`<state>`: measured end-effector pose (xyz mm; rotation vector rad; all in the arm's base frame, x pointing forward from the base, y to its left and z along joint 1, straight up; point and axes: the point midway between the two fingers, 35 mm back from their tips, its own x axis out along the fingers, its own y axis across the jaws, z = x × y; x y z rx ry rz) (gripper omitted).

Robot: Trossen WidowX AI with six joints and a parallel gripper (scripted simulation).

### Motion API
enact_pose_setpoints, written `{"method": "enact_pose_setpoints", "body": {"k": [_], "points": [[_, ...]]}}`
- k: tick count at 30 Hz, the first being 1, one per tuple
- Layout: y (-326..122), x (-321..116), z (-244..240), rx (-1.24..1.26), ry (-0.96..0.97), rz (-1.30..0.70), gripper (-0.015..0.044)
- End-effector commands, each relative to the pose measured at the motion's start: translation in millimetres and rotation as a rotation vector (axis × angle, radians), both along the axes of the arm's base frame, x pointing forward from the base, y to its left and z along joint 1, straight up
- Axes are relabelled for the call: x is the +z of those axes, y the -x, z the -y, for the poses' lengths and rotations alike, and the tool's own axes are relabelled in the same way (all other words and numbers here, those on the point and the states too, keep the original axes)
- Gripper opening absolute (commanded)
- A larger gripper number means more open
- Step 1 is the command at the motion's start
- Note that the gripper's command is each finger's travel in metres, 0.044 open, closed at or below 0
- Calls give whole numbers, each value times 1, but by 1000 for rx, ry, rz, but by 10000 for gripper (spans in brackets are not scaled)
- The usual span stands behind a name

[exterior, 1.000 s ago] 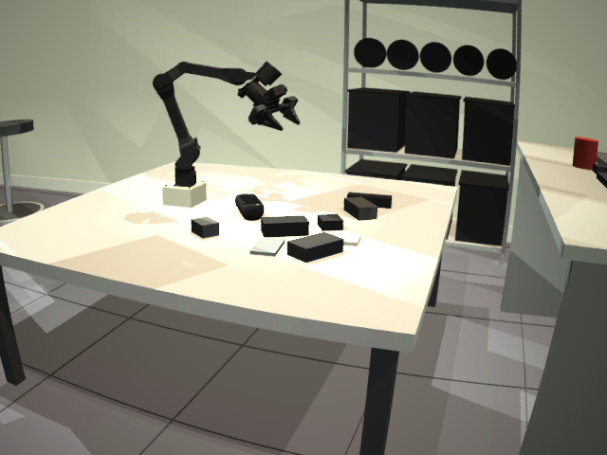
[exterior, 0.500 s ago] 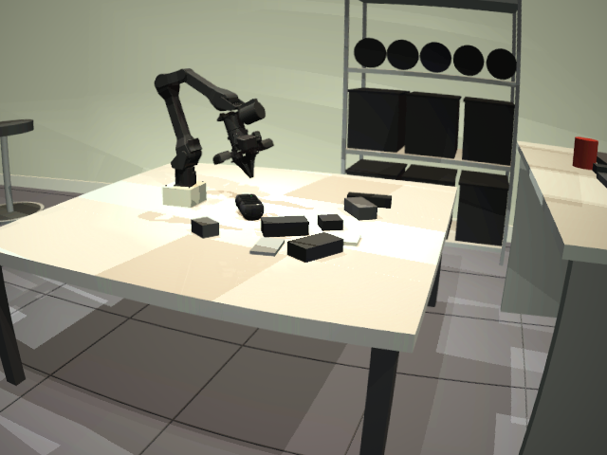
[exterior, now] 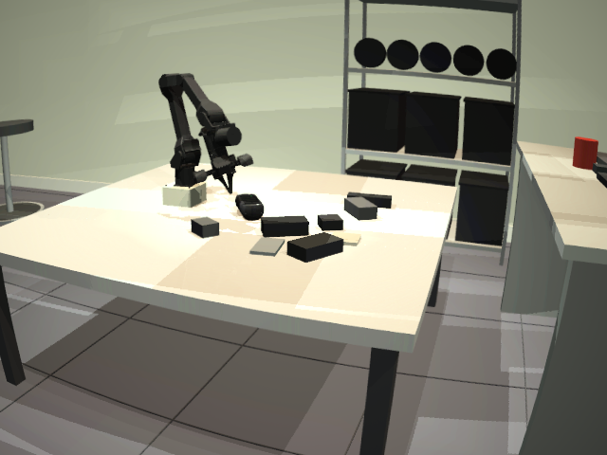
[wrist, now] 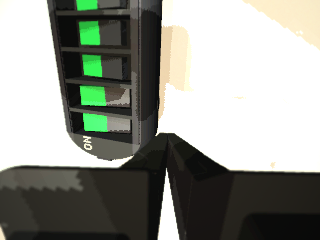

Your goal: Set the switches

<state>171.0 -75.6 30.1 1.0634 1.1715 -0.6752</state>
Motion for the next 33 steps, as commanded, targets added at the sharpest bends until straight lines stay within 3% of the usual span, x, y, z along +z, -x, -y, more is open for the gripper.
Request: {"method": "enact_pose_setpoints", "body": {"k": [1, 33], "points": [[1, -7, -1, 4, -10, -4, 0], [1, -51, -2, 3, -10, -4, 0]]}}
